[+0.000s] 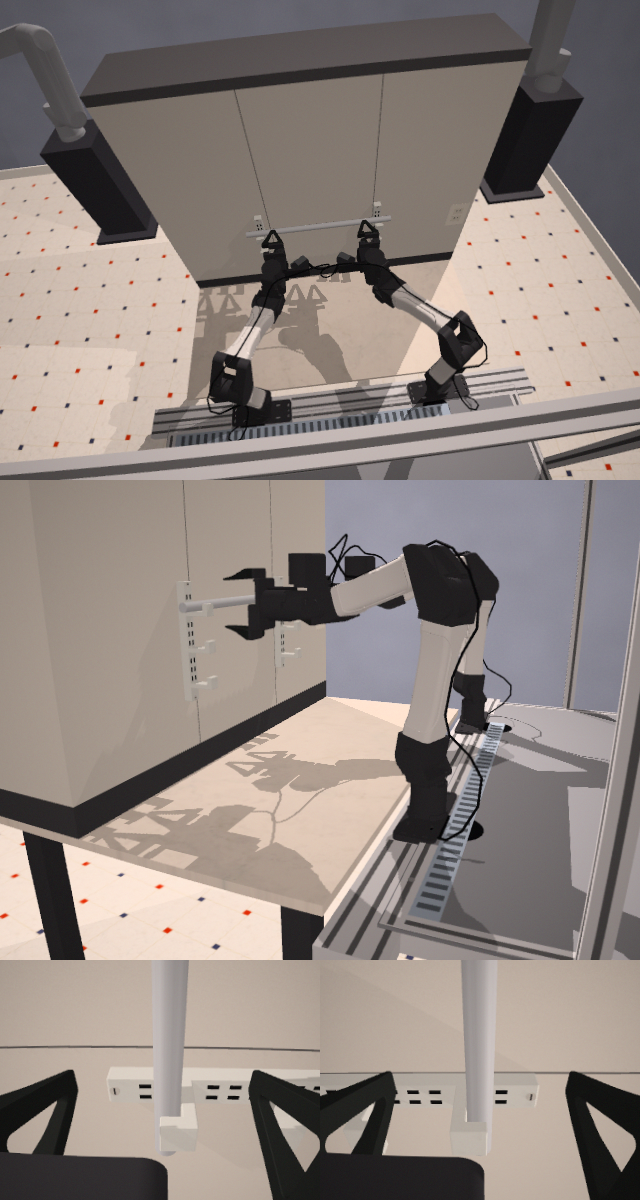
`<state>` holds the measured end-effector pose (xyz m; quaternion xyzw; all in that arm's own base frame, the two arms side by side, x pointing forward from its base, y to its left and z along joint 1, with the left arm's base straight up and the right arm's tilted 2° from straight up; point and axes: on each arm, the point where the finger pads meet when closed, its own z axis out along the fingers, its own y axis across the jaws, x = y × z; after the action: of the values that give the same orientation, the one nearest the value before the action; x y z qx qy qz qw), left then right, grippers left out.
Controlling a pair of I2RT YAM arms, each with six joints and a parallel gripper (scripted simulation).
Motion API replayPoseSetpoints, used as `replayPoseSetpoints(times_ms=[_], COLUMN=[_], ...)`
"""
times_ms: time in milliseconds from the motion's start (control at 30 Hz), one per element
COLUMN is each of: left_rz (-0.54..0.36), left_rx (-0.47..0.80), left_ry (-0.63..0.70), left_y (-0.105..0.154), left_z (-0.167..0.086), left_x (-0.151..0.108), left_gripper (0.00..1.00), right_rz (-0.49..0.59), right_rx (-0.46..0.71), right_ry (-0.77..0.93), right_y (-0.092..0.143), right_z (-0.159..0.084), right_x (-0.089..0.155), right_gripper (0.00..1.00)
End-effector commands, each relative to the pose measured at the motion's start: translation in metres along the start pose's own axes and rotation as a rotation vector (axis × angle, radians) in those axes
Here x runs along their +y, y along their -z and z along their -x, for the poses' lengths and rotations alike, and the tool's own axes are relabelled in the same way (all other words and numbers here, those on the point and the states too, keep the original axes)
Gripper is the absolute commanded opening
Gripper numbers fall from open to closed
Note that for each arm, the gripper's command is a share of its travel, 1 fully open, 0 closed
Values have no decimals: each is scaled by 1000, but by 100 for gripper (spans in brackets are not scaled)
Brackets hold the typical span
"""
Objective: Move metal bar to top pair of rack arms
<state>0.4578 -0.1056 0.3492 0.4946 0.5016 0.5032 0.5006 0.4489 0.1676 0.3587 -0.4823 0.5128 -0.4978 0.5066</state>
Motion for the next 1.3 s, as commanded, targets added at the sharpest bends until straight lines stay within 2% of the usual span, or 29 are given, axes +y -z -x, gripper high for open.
replayPoseSetpoints(times_ms=[0, 1067, 1267], left_rz=[16, 3, 3], left_rx=[2, 2, 2], left_ry=[2, -1, -1], left_y=[8, 41, 41], left_z=[1, 2, 2], left_x=[7, 4, 4], left_gripper=[100, 100, 100], right_rz=[1, 10, 12], right_rx=[12, 13, 13], right_ry=[7, 13, 15], right_y=[7, 41, 41], right_z=[-2, -3, -3], right_x=[2, 5, 5], right_gripper=[100, 100, 100])
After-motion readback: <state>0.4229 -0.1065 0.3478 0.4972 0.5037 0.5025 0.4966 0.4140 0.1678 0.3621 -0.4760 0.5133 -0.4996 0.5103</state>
